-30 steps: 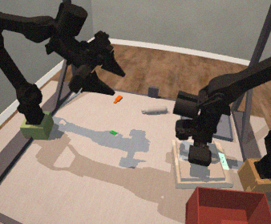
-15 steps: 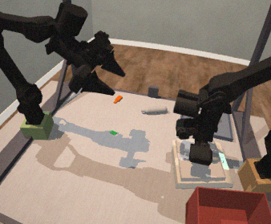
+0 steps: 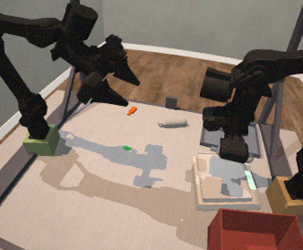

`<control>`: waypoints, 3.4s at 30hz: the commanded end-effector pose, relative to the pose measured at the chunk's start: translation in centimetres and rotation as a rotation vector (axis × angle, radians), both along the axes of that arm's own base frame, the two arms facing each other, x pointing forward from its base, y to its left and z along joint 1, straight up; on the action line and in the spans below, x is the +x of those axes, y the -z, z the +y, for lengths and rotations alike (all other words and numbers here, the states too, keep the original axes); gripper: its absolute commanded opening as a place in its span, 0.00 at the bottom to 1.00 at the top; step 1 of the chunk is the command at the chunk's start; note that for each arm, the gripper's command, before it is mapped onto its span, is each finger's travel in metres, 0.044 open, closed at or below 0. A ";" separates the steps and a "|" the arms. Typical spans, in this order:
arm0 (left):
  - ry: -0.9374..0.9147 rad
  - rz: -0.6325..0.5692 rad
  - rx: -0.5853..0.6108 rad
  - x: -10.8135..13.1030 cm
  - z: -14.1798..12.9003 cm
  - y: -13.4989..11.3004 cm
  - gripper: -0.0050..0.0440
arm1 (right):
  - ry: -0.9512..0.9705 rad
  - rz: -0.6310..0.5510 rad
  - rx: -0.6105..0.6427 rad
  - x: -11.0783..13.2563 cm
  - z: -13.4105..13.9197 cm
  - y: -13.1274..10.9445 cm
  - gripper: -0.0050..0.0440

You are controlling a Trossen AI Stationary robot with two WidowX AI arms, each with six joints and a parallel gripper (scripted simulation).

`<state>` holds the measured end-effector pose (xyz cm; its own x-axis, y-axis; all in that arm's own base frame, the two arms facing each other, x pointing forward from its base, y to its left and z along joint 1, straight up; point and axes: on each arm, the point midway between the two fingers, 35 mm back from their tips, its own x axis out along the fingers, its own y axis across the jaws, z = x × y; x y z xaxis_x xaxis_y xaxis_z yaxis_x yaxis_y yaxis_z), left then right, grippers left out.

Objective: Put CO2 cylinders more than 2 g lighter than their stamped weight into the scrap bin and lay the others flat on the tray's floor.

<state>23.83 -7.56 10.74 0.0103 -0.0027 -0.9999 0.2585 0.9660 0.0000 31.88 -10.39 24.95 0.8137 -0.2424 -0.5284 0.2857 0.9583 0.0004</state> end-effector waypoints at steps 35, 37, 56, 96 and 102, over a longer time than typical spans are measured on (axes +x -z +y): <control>-0.014 -0.039 0.057 -3.2 24.2 -0.1 0.00 | 0.508 -0.208 -0.121 0.1 -2.1 -0.9 1.00; -0.005 -0.026 0.030 -3.5 23.5 0.6 0.00 | 0.507 -0.208 -0.121 0.1 -2.1 -0.9 1.00; -0.001 -0.024 0.012 -3.7 22.8 1.0 0.49 | 0.506 -0.219 -0.120 0.1 -2.1 -1.4 1.00; 0.101 -0.082 -0.030 -1.8 13.2 -2.5 1.00 | -0.127 0.220 -0.198 2.3 -1.1 2.4 1.00; 0.142 -0.095 -0.048 -0.8 9.4 -1.3 1.00 | -0.403 0.286 -0.167 2.0 -0.1 3.0 1.00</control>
